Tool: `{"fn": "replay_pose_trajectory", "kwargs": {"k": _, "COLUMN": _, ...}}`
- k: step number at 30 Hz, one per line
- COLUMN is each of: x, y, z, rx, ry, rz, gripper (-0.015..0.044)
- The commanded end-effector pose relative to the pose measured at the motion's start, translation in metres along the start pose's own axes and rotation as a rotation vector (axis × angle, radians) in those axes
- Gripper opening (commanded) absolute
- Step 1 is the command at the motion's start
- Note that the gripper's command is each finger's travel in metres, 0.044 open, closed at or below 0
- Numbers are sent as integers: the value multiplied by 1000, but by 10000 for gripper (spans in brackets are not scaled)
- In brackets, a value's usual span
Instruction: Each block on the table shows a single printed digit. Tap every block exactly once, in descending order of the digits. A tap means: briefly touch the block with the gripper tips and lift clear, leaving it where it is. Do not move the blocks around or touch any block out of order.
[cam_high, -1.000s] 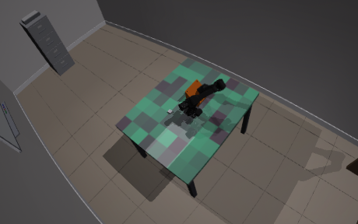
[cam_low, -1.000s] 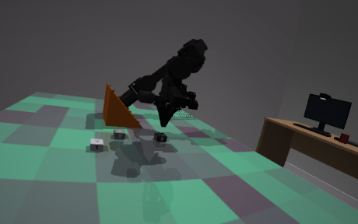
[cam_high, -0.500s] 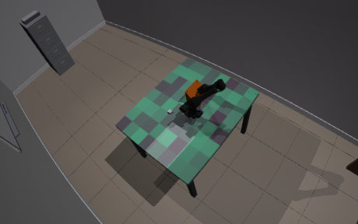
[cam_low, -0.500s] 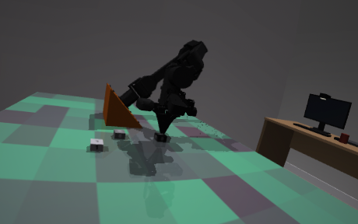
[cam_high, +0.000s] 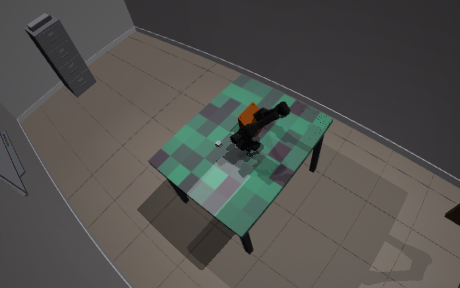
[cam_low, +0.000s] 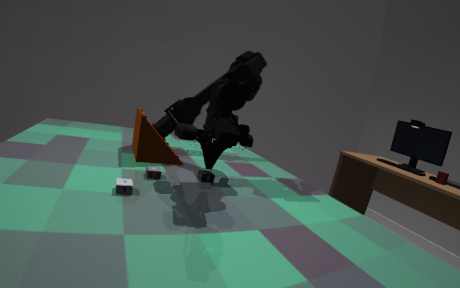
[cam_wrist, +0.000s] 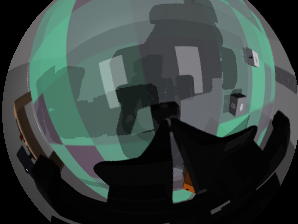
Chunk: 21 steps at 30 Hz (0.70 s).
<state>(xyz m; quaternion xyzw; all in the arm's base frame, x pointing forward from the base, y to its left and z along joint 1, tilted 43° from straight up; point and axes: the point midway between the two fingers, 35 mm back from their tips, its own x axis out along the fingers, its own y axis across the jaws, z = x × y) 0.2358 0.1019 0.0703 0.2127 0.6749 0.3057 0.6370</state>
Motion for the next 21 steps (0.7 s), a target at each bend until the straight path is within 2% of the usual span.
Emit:
{"fn": "replay_pose_trajectory", "kwargs": {"k": 1, "x": -13, "y": 1, "z": 0, "rx": -9, "ry": -3, "rz": -3, "gripper": 20}}
{"fn": "replay_pose_trajectory", "kwargs": {"k": 2, "x": -13, "y": 1, "z": 0, "rx": -9, "ry": -3, "rz": -3, "gripper": 20}}
{"fn": "replay_pose_trajectory", "kwargs": {"k": 4, "x": -19, "y": 9, "z": 2, "rx": -10, "ry": -3, "rz": -5, "gripper": 72}}
{"fn": "replay_pose_trajectory", "kwargs": {"k": 11, "x": -86, "y": 94, "z": -3, "rx": -12, "ry": -4, "rz": -7, "gripper": 256}}
{"fn": "replay_pose_trajectory", "kwargs": {"k": 16, "x": -93, "y": 104, "z": -6, "rx": -8, "ry": -3, "rz": -1, "gripper": 387}}
{"fn": "replay_pose_trajectory", "kwargs": {"k": 21, "x": -93, "y": 104, "z": -6, "rx": -8, "ry": -3, "rz": -1, "gripper": 400}}
